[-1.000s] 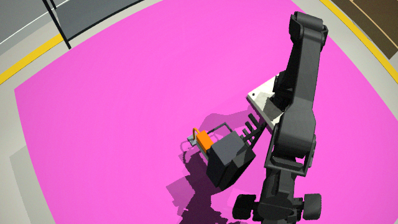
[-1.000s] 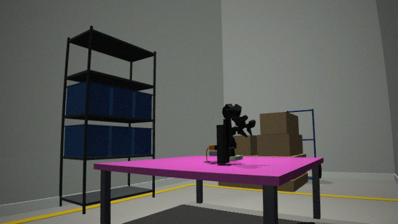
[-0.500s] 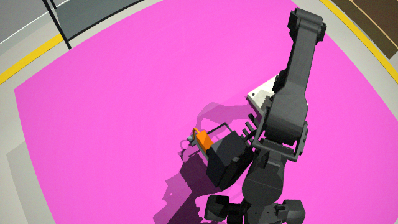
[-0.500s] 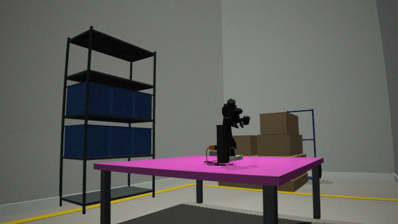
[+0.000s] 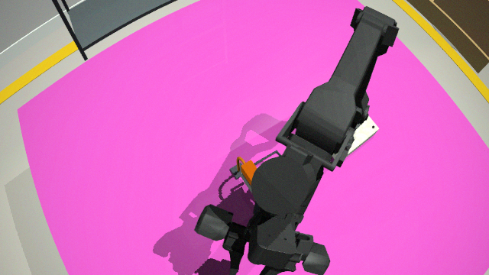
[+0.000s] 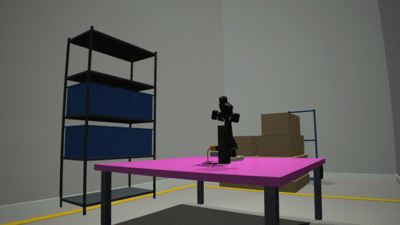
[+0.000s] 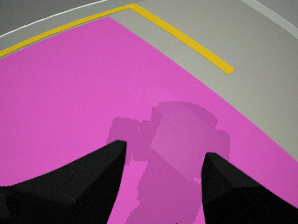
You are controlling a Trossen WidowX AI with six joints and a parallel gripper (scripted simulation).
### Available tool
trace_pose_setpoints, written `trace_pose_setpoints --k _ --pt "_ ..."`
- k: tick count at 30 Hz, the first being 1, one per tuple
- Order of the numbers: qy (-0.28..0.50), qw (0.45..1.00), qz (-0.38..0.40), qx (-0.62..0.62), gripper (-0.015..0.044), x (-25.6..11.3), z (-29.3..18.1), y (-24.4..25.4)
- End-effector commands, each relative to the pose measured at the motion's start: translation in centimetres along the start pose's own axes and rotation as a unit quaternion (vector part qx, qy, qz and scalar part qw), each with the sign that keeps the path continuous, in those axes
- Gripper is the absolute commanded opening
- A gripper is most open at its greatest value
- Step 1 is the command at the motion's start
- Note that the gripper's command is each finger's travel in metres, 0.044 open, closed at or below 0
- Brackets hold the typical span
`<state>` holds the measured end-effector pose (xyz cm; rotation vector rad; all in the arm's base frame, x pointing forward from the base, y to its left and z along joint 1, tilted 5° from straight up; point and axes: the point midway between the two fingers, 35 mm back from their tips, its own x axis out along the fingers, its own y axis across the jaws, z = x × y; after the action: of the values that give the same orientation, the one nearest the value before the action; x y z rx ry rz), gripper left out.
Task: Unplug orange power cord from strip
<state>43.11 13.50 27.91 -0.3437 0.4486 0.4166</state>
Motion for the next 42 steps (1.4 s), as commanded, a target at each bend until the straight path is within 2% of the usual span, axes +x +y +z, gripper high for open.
trace_pose_setpoints --k 1,6,12,17,26,42 --pt "0.041 0.993 -0.047 0.099 0.0160 -0.2 -2.4 -3.8" --pt "0.133 0.931 -0.120 0.318 0.0160 -1.4 -8.7 -7.9" --pt "0.190 0.829 -0.186 0.492 0.0160 -2.9 -14.0 -9.7" --pt "0.253 0.643 -0.285 0.664 0.0160 -6.6 -19.8 -9.9" --pt "0.279 0.368 -0.421 0.780 0.0160 -12.1 -24.8 -8.9" --pt "0.279 0.360 -0.425 0.782 0.0160 -12.2 -24.9 -8.9"
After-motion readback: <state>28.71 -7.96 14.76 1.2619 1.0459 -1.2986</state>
